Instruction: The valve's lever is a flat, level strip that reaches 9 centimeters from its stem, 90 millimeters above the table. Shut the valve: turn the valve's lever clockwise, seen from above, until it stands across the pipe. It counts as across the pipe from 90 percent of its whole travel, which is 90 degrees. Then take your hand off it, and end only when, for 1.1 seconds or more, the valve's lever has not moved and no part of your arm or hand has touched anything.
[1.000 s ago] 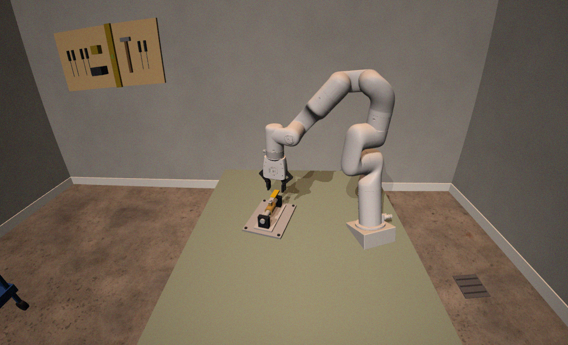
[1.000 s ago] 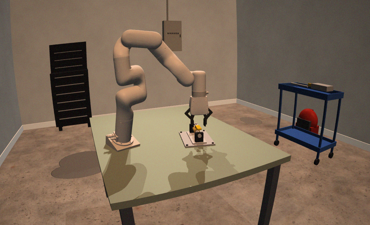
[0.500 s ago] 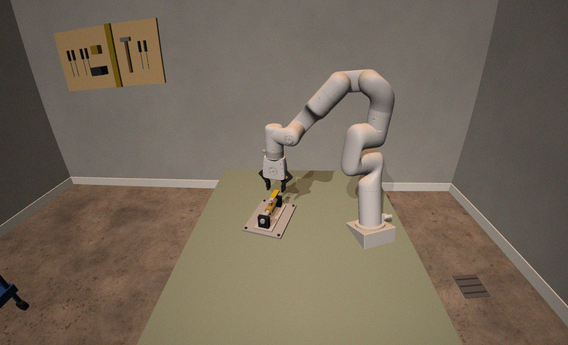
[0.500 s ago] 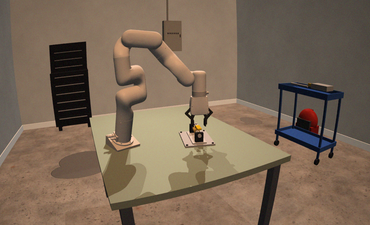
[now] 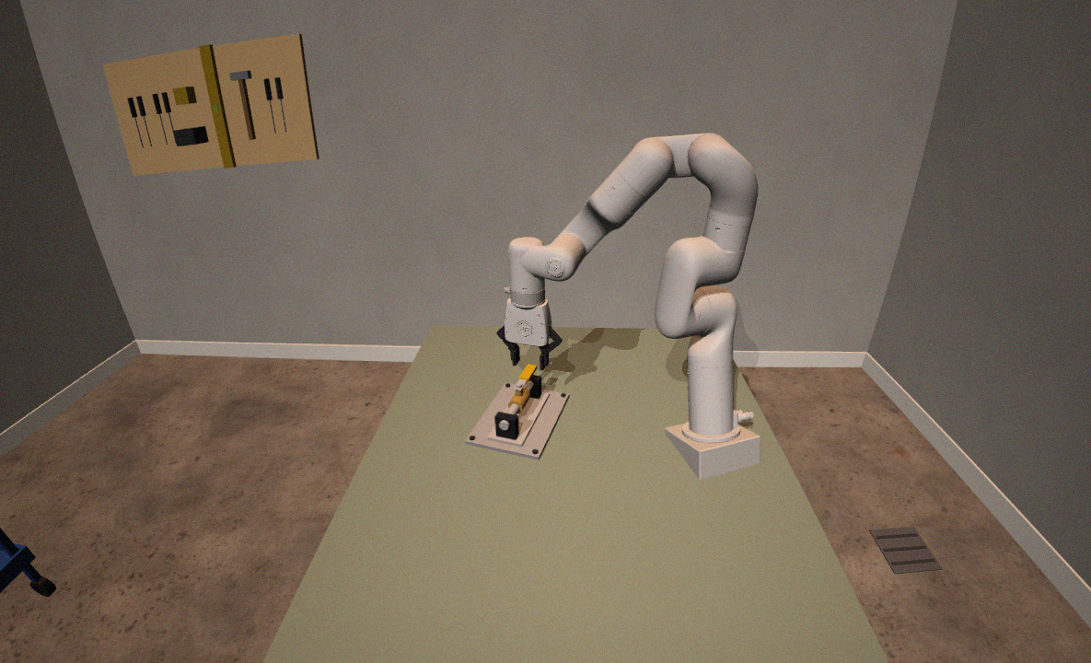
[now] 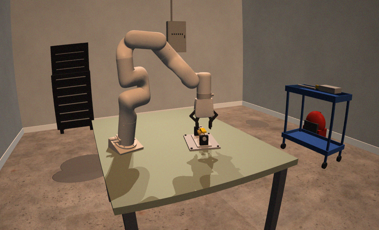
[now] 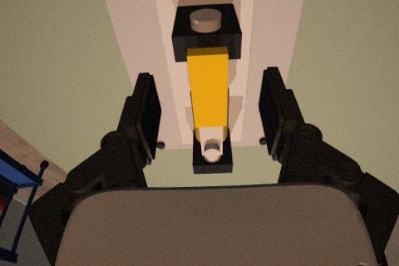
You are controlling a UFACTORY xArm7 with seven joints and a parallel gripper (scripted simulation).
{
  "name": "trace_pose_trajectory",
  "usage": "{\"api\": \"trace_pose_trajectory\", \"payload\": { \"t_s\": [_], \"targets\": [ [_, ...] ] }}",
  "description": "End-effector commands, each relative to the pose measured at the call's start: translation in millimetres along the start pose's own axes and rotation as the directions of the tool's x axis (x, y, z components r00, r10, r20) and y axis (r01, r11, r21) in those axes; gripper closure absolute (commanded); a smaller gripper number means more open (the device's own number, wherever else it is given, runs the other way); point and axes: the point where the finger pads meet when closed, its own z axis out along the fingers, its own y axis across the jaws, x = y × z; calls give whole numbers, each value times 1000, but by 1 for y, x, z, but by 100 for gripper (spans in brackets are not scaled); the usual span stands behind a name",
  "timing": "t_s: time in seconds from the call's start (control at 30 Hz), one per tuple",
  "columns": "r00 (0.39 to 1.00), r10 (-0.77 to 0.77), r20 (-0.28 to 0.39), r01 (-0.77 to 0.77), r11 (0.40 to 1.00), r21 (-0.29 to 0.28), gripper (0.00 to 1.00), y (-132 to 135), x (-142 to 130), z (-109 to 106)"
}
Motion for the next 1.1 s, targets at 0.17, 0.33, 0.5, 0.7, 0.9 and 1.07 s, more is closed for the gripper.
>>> {"api": "trace_pose_trajectory", "payload": {
  "t_s": [0.17,0.33,0.5,0.7,0.9,1.07],
  "targets": [
    [1000,0,0,0,1000,3,32,-1,0,0],
    [1000,0,0,0,1000,3,32,-1,0,1],
    [1000,0,0,0,1000,3,32,-1,0,4],
    [1000,0,0,0,1000,3,32,-1,0,7],
    [1000,0,0,0,1000,3,32,-1,0,11],
    [1000,0,0,0,1000,3,32,-1,0,15]
  ]
}}
